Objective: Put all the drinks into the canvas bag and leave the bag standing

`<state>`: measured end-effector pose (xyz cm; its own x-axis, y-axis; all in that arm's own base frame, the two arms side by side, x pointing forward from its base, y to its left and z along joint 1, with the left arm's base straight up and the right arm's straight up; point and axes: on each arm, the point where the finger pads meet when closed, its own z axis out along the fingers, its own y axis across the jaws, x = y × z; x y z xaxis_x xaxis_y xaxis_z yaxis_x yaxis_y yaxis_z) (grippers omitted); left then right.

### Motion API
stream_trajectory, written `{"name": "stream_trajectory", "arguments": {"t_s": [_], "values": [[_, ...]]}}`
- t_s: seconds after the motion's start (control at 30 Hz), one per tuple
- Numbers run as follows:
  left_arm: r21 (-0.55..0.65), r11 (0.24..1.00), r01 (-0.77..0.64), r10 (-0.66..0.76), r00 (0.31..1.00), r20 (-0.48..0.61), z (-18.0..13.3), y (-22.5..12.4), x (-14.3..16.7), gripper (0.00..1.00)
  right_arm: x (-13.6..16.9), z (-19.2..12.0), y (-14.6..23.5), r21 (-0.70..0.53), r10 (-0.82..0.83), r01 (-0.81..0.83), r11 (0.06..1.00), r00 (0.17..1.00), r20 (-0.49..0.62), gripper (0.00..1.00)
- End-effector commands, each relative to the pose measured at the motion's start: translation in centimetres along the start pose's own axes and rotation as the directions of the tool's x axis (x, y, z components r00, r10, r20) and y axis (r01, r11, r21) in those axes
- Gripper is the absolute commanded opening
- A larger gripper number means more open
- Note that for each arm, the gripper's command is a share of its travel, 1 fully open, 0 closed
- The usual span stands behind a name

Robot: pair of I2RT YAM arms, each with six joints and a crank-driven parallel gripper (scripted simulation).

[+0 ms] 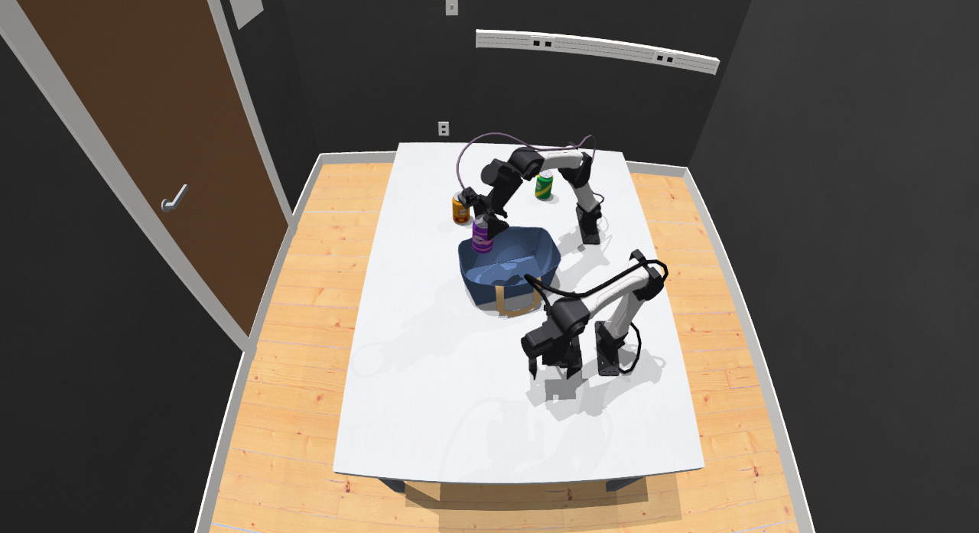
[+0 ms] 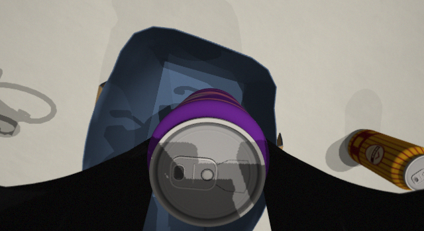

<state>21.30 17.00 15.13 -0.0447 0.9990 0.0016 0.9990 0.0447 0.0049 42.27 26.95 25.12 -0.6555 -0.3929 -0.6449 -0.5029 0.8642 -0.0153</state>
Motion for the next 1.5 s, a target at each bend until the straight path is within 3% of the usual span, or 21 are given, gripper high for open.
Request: {"name": "stream_trajectory", "arguments": {"t_s": [0.0, 0.13, 0.2, 0.23, 0.3, 0.33, 0.37, 0.47, 0.5, 0.53, 0.6, 0.63, 0.7, 0.73, 0.77, 0.87, 0.9, 0.93, 0.97, 1.47], "values": [[-0.046, 0.999, 0.003, -0.004, 1.000, -0.015, -0.9, 0.2, -0.1, 1.00, -2.7, -1.4, 1.2, 0.006, 0.016, -0.017, 1.000, 0.997, 0.072, 0.74], [-0.046, 0.999, 0.003, -0.004, 1.000, -0.015, -0.9, 0.2, -0.1, 1.00, -2.6, -1.1, 2.1, 0.003, 0.013, -0.013, 1.000, 0.999, 0.053, 0.74], [-0.046, 0.999, 0.003, -0.004, 1.000, -0.015, -0.9, 0.2, -0.1, 1.00, -0.8, 0.5, 1.7, 0.007, 0.001, 0.000, 1.000, 1.000, -0.027, 0.74], [-0.046, 0.999, 0.003, -0.004, 1.000, -0.015, -0.9, 0.2, -0.1, 1.00, -2.3, 0.6, 1.5, 0.008, 0.014, -0.015, 1.000, 0.999, 0.033, 0.74], [-0.046, 0.999, 0.003, -0.004, 1.000, -0.015, -0.9, 0.2, -0.1, 1.00, -2.3, 0.6, 1.5, 0.008, 0.014, -0.015, 1.000, 0.999, 0.033, 0.74], [-0.046, 0.999, 0.003, -0.004, 1.000, -0.015, -0.9, 0.2, -0.1, 1.00, -6.2, -1.8, 1.5, -0.019, 0.005, -0.001, 1.000, 0.981, 0.196, 0.74], [-0.046, 0.999, 0.003, -0.004, 1.000, -0.015, -0.9, 0.2, -0.1, 1.00, -3.8, -0.9, 1.5, -0.016, -0.001, 0.003, 1.000, 0.995, 0.096, 0.74], [-0.046, 0.999, 0.003, -0.004, 1.000, -0.015, -0.9, 0.2, -0.1, 1.00, -3.8, -1.1, 1.2, 0.005, 0.010, -0.011, 1.000, 0.995, 0.099, 0.74], [-0.046, 0.999, 0.003, -0.004, 1.000, -0.015, -0.9, 0.2, -0.1, 1.00, 0.1, 1.1, 1.1, 0.015, 0.003, -0.002, 1.000, 0.998, -0.069, 0.74], [-0.046, 0.999, 0.003, -0.004, 1.000, -0.015, -0.9, 0.2, -0.1, 1.00, -6.6, -2.7, 2.1, -0.014, 0.021, -0.019, 1.000, 0.976, 0.216, 0.74], [-0.046, 0.999, 0.003, -0.004, 1.000, -0.015, -0.9, 0.2, -0.1, 1.00, 0.2, 0.9, 2.1, -0.003, -0.011, 0.010, 1.000, 0.997, -0.071, 0.74], [-0.046, 0.999, 0.003, -0.004, 1.000, -0.015, -0.9, 0.2, -0.1, 1.00, -6.7, -3.2, 2.2, -0.015, 0.022, -0.019, 1.000, 0.974, 0.224, 0.74], [-0.046, 0.999, 0.003, -0.004, 1.000, -0.015, -0.9, 0.2, -0.1, 1.00, 0.3, 0.9, 1.8, 0.007, -0.009, 0.010, 1.000, 0.997, -0.074, 0.74], [-0.046, 0.999, 0.003, -0.004, 1.000, -0.015, -0.9, 0.2, -0.1, 1.00, -6.8, -3.4, 1.7, -0.014, 0.020, -0.017, 1.000, 0.974, 0.227, 0.74], [-0.046, 0.999, 0.003, -0.004, 1.000, -0.015, -0.9, 0.2, -0.1, 1.00, -3.7, -1.3, 1.4, -0.007, -0.001, 0.002, 1.000, 0.996, 0.094, 0.74], [-0.046, 0.999, 0.003, -0.004, 1.000, -0.015, -0.9, 0.2, -0.1, 1.00, -3.5, -1.1, 1.4, -0.002, 0.004, -0.004, 1.000, 0.996, 0.086, 0.74], [-0.046, 0.999, 0.003, -0.004, 1.000, -0.015, -0.9, 0.2, -0.1, 1.00, 0.2, 0.7, 1.5, 0.003, -0.006, 0.006, 1.000, 0.997, -0.073, 0.74], [-0.046, 0.999, 0.003, -0.004, 1.000, -0.015, -0.9, 0.2, -0.1, 1.00, -6.6, -2.7, 1.4, -0.016, 0.019, -0.016, 1.000, 0.977, 0.213, 0.74], [-0.046, 0.999, 0.003, -0.004, 1.000, -0.015, -0.9, 0.2, -0.1, 1.00, -3.5, -1.2, 1.7, -0.008, -0.001, 0.001, 1.000, 0.996, 0.086, 0.74], [-0.046, 0.999, 0.003, -0.004, 1.000, -0.015, -0.9, 0.2, -0.1, 1.00, -3.6, -1.6, 1.7, -0.016, 0.014, -0.013, 1.000, 0.996, 0.091, 0.74]]}}
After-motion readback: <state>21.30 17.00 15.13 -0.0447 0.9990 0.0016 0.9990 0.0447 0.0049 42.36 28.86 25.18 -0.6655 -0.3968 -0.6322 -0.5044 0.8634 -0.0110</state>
